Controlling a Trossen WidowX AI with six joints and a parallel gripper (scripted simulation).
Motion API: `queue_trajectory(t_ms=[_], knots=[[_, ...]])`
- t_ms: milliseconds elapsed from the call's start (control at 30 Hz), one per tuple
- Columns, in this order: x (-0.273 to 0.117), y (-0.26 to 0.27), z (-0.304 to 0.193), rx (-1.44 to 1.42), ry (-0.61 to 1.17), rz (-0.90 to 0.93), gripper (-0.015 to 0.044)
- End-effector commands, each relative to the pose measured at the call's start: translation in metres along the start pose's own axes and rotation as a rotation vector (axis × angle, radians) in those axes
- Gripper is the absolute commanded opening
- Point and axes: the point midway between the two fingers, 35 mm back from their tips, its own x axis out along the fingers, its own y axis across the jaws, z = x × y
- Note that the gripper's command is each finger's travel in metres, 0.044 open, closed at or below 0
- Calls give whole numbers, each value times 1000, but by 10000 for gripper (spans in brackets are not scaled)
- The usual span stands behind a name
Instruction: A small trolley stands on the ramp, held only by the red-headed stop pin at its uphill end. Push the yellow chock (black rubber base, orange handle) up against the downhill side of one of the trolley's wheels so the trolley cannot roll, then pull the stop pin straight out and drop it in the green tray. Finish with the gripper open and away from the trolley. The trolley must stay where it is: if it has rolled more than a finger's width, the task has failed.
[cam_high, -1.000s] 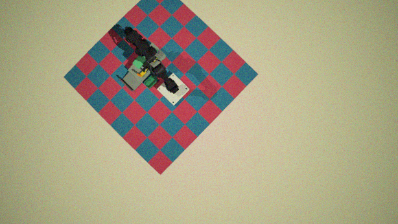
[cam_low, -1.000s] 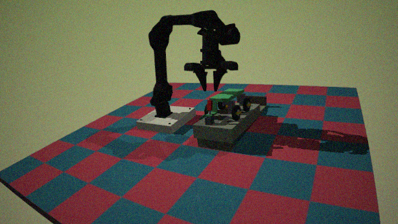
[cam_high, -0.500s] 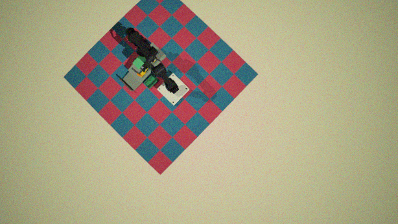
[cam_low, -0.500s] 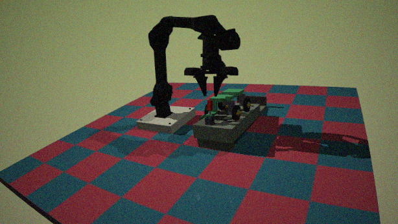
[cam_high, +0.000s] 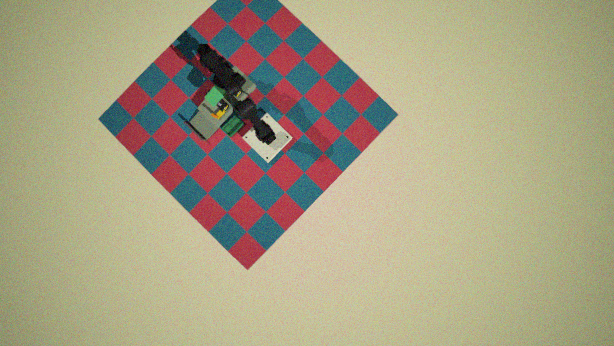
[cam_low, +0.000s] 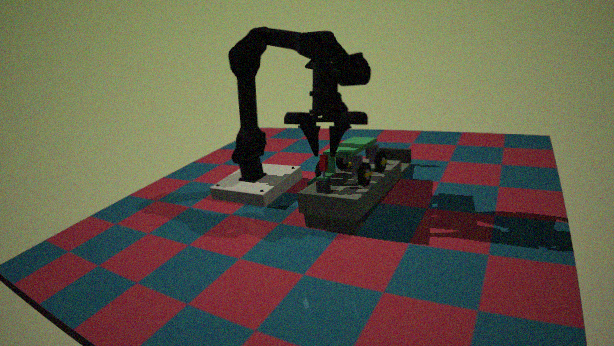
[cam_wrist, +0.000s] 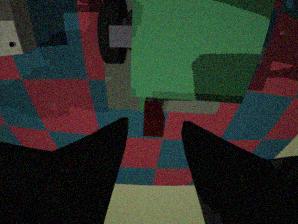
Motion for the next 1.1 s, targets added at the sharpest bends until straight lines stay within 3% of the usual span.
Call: queue_trajectory(t_ms=[0, 767, 933, 1067], knots=[[6, 1, 0, -7, 2, 4, 190], [36, 1, 0, -7, 2, 4, 190], [33, 1, -1, 1, 3, -3, 59], [33, 1, -1, 1, 3, -3, 32]])
